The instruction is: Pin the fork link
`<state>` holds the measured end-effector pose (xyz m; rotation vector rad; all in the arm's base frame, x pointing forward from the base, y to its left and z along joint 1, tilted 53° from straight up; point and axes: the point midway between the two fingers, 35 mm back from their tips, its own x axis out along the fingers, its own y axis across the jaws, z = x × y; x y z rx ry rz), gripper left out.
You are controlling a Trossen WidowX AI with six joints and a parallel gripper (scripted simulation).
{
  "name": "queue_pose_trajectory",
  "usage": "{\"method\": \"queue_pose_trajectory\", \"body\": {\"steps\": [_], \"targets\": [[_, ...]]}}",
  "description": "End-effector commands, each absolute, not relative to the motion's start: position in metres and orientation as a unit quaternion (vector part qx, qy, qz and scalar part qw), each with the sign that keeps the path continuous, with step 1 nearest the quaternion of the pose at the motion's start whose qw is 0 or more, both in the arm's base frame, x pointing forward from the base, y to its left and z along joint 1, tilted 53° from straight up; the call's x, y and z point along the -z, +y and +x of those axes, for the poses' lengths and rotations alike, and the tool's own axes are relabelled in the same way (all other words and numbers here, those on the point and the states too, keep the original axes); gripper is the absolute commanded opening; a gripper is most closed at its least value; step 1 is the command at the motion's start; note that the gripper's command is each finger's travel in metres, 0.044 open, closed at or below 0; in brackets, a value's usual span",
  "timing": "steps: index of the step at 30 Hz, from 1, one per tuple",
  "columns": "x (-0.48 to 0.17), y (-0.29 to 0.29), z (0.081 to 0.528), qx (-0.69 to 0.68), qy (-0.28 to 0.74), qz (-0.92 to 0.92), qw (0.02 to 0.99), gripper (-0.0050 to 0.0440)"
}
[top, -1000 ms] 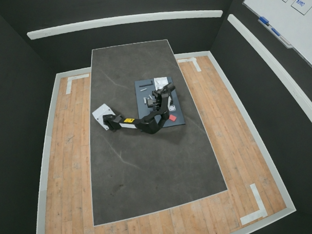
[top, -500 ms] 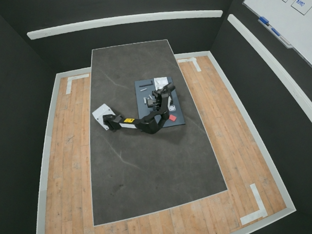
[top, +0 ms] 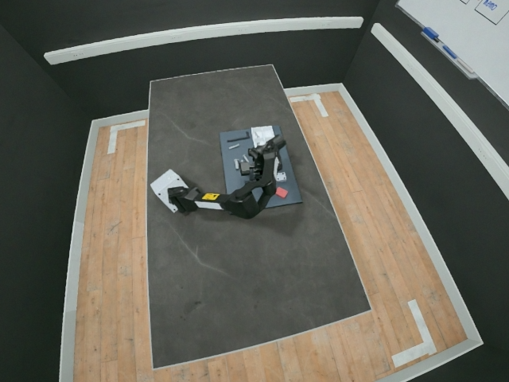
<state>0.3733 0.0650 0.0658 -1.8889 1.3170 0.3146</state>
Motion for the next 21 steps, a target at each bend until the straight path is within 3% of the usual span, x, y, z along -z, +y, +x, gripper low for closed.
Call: {"method": "queue_pose_trajectory", "body": {"steps": [1, 21], "targets": [[-0.074, 0.0661, 0.3744, -0.121, 0.514, -0.746, 0.407, -0.005], [-0.0715, 0.0674, 0.3752, -0.122, 0.515, -0.746, 0.406, -0.005]]}}
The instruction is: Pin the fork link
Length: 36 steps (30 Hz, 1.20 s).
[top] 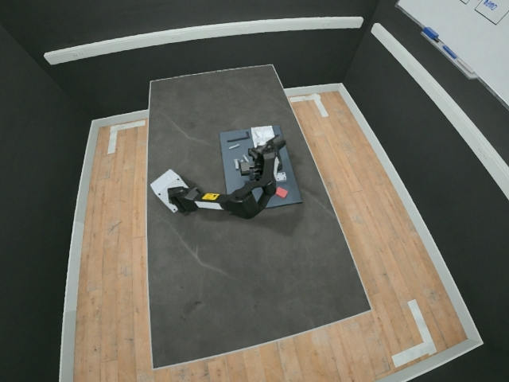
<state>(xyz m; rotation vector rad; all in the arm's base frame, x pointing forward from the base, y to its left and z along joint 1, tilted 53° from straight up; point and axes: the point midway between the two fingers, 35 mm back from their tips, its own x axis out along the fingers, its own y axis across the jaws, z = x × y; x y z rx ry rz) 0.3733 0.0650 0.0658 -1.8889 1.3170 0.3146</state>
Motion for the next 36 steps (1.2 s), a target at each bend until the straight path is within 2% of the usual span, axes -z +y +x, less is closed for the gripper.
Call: {"method": "queue_pose_trajectory", "body": {"steps": [1, 36], "targets": [[-0.0705, 0.068, 0.3755, -0.122, 0.515, -0.746, 0.405, -0.005], [-0.0729, 0.0687, 0.3749, -0.121, 0.513, -0.746, 0.408, -0.005]]}}
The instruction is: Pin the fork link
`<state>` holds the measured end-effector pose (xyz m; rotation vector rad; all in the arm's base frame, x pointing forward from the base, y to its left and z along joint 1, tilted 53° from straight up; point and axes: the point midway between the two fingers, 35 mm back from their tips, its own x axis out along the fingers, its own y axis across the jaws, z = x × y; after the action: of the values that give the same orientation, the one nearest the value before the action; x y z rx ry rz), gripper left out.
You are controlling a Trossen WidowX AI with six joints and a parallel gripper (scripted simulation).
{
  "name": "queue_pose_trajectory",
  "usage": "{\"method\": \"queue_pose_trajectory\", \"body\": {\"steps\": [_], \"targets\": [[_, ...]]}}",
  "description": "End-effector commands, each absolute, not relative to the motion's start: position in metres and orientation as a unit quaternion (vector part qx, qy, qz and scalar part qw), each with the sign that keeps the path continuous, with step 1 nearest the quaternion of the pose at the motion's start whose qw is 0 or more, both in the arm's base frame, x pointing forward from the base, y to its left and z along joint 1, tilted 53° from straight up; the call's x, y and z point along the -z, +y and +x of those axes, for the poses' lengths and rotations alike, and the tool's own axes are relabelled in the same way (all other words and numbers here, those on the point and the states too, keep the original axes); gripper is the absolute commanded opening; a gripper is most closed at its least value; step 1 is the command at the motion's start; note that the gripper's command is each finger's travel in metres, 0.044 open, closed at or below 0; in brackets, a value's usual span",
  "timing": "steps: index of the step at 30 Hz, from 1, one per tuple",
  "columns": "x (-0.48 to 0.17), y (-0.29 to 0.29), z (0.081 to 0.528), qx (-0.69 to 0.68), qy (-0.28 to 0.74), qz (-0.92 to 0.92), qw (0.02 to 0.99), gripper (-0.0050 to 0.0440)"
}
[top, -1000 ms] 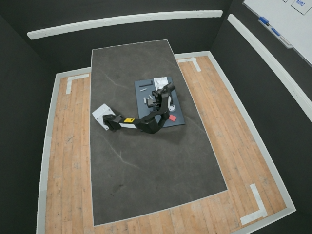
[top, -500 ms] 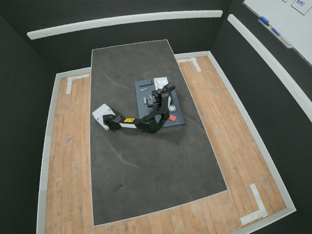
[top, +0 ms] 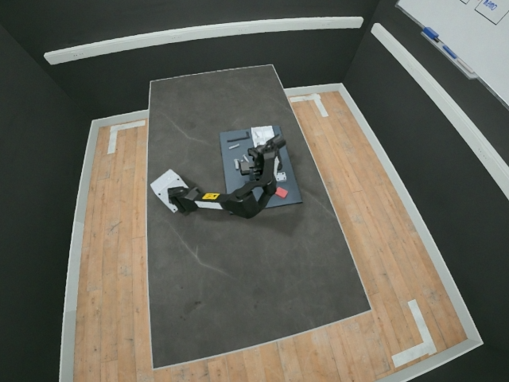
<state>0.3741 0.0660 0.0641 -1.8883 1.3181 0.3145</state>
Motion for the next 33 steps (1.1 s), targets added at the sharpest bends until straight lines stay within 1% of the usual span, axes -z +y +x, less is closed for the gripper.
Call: {"method": "queue_pose_trajectory", "body": {"steps": [1, 33], "targets": [[-0.0731, 0.0682, 0.3746, -0.121, 0.513, -0.746, 0.407, -0.005], [-0.0751, 0.0651, 0.3743, -0.121, 0.514, -0.746, 0.407, -0.005]]}}
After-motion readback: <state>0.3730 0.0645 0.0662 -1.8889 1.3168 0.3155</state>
